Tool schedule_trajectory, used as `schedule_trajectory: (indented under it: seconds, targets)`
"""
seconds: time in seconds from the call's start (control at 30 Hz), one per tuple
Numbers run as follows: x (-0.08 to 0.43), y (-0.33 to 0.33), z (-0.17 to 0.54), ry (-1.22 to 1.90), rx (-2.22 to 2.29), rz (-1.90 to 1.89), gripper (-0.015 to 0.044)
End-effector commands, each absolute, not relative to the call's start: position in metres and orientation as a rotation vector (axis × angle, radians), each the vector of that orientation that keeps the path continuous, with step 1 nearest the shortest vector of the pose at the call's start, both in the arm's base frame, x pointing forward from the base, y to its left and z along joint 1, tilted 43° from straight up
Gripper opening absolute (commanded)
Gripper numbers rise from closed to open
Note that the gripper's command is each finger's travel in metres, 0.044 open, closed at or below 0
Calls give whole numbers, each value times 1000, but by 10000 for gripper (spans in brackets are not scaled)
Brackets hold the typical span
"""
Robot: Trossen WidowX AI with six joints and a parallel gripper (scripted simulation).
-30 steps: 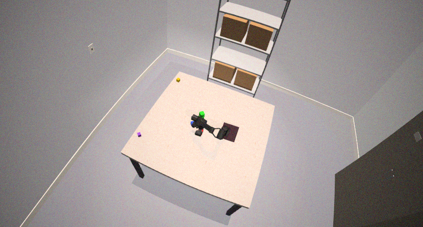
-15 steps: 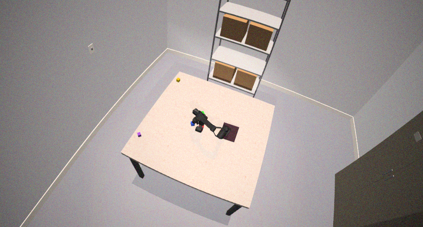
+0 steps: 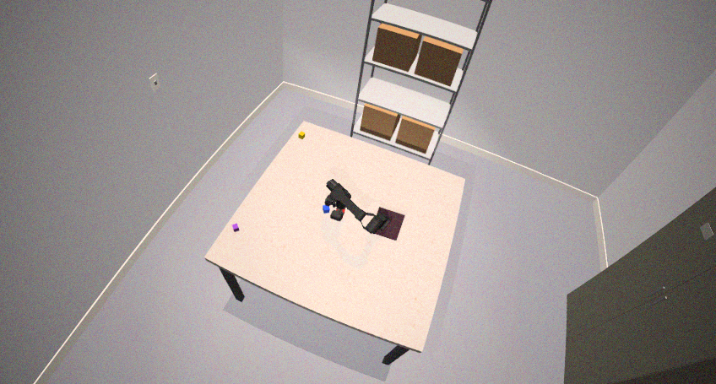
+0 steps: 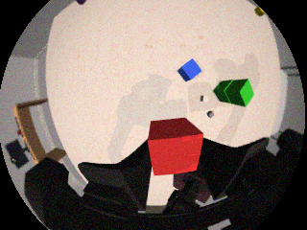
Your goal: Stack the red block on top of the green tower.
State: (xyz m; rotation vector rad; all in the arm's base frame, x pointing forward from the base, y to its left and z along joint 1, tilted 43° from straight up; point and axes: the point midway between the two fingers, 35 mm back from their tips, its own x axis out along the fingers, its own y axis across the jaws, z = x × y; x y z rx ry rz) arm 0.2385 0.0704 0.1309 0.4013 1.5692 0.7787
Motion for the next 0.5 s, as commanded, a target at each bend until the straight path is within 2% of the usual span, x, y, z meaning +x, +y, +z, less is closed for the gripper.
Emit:
schedule_trajectory:
  seconds: [0.0, 0.47]
  targets:
    - [250, 60, 123, 1571, 395, 771, 0]
    - [290, 16, 81, 1570, 388, 763, 0]
